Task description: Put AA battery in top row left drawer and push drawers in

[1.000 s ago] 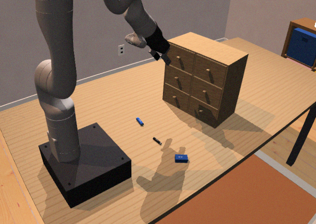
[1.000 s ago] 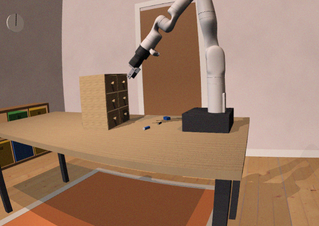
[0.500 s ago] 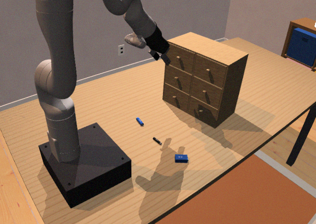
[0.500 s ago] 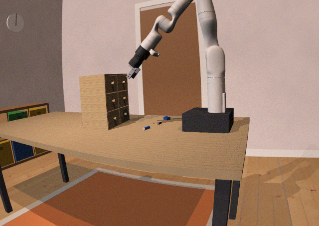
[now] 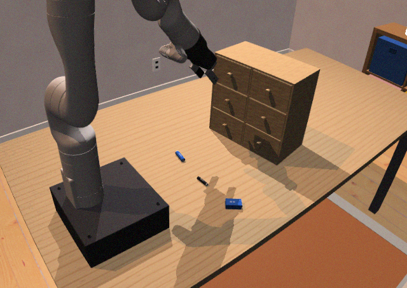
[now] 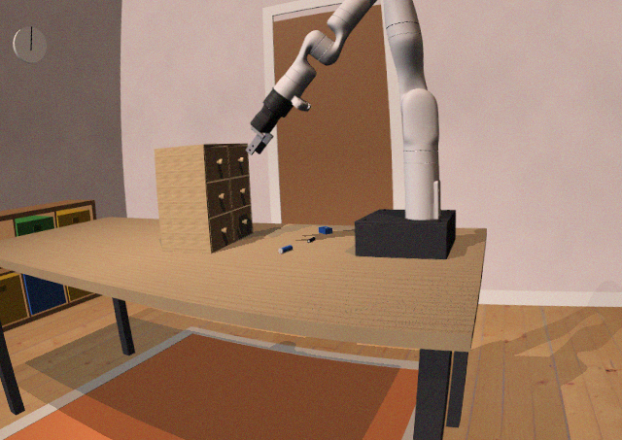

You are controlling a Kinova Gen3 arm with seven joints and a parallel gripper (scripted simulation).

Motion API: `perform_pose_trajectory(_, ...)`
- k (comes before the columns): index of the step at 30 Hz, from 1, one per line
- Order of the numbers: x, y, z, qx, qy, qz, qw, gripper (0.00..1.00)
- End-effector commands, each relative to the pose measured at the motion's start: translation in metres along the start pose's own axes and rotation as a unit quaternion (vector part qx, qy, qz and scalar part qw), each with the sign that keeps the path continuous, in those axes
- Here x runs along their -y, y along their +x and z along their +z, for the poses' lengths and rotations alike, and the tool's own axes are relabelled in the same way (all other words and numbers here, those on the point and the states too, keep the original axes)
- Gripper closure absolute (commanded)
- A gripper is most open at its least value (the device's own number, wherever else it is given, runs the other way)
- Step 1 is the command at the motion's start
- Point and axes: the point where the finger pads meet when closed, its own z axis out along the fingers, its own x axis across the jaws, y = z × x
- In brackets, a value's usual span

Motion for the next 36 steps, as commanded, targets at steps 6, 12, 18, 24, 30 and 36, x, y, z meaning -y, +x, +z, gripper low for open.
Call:
perform_pose_trajectory(6,0.0037,-0.0047,0.0028,0.004,-0.009,0.002,1.000,0.00)
perform_pose_trajectory(12,0.0041,-0.0053,0.0039,0.005,-0.012,0.002,1.000,0.00)
perform_pose_trajectory(18,0.0041,-0.0053,0.0049,0.005,-0.015,0.002,1.000,0.00)
perform_pose_trajectory(24,0.0040,-0.0051,0.0054,0.004,-0.017,0.002,1.000,0.00)
perform_pose_trajectory(30,0.0037,-0.0045,0.0061,0.004,-0.020,0.002,1.000,0.00)
perform_pose_trajectory(36,0.0033,-0.0038,0.0066,0.003,-0.023,0.003,1.000,0.00)
